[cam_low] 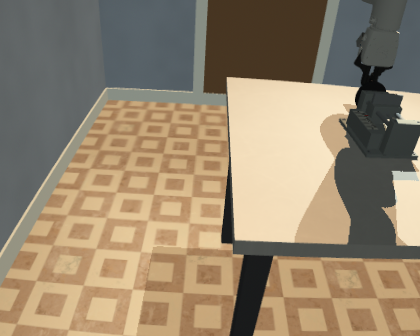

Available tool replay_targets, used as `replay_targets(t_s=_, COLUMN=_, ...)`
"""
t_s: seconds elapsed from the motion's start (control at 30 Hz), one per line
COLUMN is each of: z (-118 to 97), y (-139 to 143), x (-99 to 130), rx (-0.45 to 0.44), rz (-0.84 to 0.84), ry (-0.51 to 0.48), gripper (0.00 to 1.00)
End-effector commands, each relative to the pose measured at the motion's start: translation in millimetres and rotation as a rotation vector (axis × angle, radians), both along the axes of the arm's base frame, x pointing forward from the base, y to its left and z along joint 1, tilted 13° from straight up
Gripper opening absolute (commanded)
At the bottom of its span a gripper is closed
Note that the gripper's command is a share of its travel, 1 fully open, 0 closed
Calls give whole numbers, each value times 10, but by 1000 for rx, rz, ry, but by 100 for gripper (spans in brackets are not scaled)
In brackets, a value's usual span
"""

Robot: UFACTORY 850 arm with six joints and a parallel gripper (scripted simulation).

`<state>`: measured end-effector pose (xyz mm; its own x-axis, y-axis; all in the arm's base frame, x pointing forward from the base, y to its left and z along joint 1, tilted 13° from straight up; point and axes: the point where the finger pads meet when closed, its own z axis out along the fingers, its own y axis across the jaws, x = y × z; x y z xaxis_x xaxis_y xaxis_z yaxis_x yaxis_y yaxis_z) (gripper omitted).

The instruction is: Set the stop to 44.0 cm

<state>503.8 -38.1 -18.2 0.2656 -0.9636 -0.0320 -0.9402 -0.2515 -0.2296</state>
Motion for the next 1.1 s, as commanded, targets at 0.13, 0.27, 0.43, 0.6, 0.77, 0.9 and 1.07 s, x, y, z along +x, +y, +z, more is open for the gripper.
replay_targets(t_s=0.13, z=-11, y=-12, x=-35, rx=-1, rz=0, ry=-2, gripper=6)
replay_targets(t_s=0.27, z=-17, y=-14, x=-46, rx=-1, rz=0, ry=-2, gripper=6)
replay_targets(t_s=0.43, z=-31, y=-21, x=-72, rx=-1, rz=0, ry=-2, gripper=6)
replay_targets(t_s=0.6, z=-51, y=-28, x=-98, rx=-1, rz=0, ry=-2, gripper=6)
replay_targets(t_s=0.77, z=-65, y=-32, x=-115, rx=-1, rz=0, ry=-2, gripper=6)
replay_targets(t_s=0.9, z=-86, y=-37, x=-136, rx=-1, rz=0, ry=-2, gripper=6)
replay_targets(t_s=1.07, z=-118, y=-44, x=-163, rx=-1, rz=0, ry=-2, gripper=6)
